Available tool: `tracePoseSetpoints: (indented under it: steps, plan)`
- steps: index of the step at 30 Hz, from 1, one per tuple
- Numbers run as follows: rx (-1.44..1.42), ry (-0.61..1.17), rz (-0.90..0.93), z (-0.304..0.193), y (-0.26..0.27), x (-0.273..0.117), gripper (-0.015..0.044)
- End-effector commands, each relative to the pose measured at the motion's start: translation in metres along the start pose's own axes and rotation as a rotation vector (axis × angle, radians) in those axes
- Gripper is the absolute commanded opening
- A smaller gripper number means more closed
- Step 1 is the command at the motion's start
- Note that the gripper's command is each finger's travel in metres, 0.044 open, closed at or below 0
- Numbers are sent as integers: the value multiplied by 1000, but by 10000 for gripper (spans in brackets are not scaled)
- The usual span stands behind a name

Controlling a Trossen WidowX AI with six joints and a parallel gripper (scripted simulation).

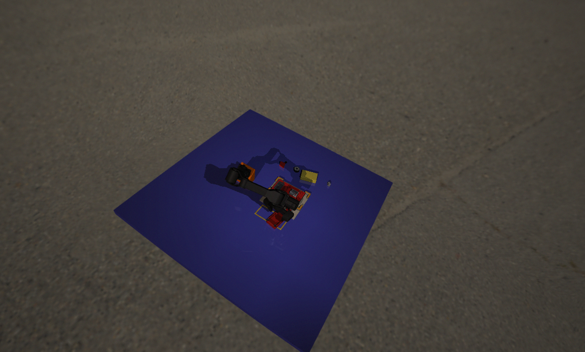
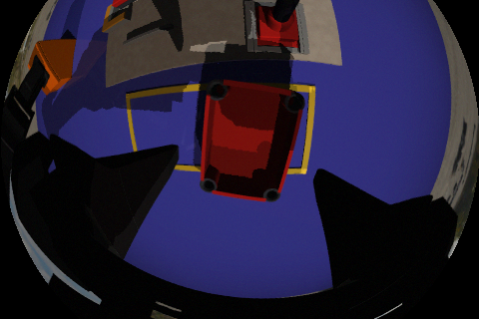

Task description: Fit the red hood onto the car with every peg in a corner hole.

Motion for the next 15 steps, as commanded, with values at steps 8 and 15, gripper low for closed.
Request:
tracePoseSetpoints:
  steps: [8, 15]
  plan:
    - [-8, 6, 2, 0, 1, 11, 440]
    - [-7, 7, 2, 0, 1, 17, 440]
Point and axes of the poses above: the point midway between the two fingers, 35 mm back from their tips, its own x axis out along the fingers, its own y axis across the jaws, z = x × y, the point moved 8 cm from there along -x, back along the fingers, and after that the axes turned 3 degrees about x, right-handed, at the moved point
